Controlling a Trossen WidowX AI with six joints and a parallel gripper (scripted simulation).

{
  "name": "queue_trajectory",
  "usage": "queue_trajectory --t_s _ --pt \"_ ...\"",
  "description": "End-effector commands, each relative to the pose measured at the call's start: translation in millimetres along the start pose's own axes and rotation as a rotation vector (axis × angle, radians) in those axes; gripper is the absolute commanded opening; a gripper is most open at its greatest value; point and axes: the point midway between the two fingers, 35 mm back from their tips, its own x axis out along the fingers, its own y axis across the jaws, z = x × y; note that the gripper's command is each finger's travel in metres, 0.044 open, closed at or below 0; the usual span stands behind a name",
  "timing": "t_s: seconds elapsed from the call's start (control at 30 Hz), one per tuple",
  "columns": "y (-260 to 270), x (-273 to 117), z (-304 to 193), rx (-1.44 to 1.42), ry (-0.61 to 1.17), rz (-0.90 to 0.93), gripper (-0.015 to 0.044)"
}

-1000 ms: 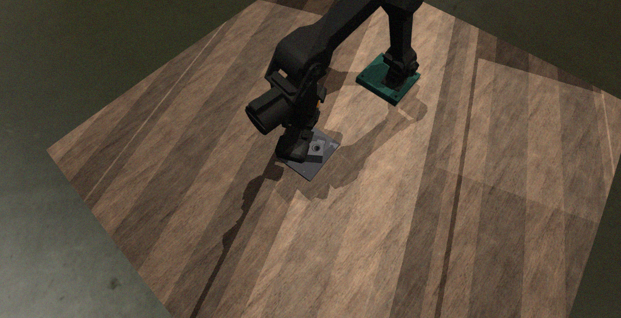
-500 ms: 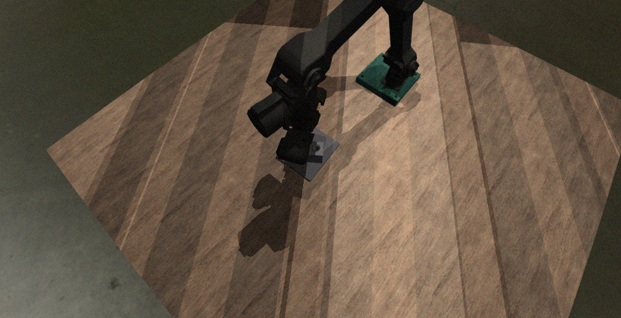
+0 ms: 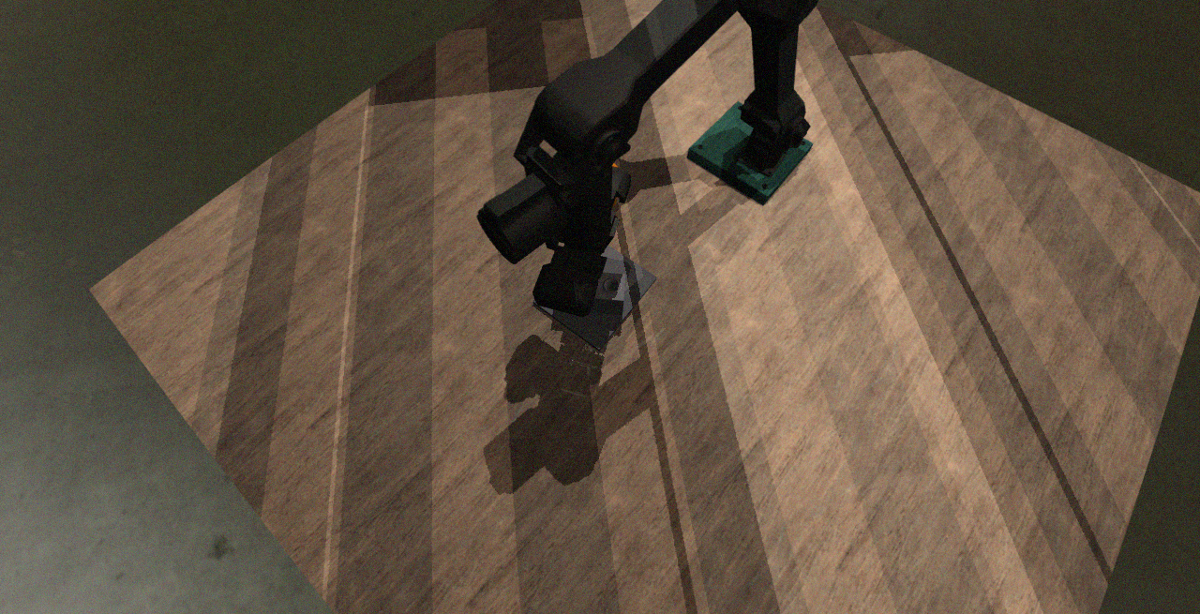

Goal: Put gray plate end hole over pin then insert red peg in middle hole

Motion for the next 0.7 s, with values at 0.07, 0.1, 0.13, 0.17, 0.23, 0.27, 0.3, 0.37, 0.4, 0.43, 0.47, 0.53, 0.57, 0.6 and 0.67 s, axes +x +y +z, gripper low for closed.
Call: queue_trajectory --t_s 0.07,0.1,0.13,0.17,0.23,0.27,0.3,0.37,0.4,0.43,0.47,0.53,0.57,0.6,0.67 --pt "-1.3 1.6 -0.8 -0.003 0.002 -0.003 0.0000" --pt "-1.4 1.6 -0.9 -0.003 0.002 -0.003 0.0000" --pt "-1.5 1.6 -1.1 -0.003 0.002 -0.003 0.0000" --pt "-1.5 1.6 -1.2 -0.003 0.002 -0.003 0.0000" --pt "-1.5 1.6 -1.4 -0.003 0.002 -0.003 0.0000" --pt "-1.2 1.6 -1.4 -0.003 0.002 -0.003 0.0000" --pt "-0.8 1.6 -1.3 -0.003 0.002 -0.003 0.0000" --pt "0.2 1.6 -1.1 -0.003 0.002 -0.003 0.0000" --pt "0.6 1.7 -0.9 -0.003 0.002 -0.003 0.0000" --pt "1.0 2.1 -0.7 -0.003 0.002 -0.003 0.0000" --pt "1.2 2.4 -0.5 -0.003 0.002 -0.003 0.0000" --pt "1.5 2.9 -0.2 -0.003 0.002 -0.003 0.0000" --pt "1.5 3.2 -0.1 -0.003 0.002 -0.003 0.0000" --pt "1.6 3.5 0.0 -0.003 0.002 -0.003 0.0000" --pt "1.8 3.9 0.3 -0.003 0.002 -0.003 0.0000"
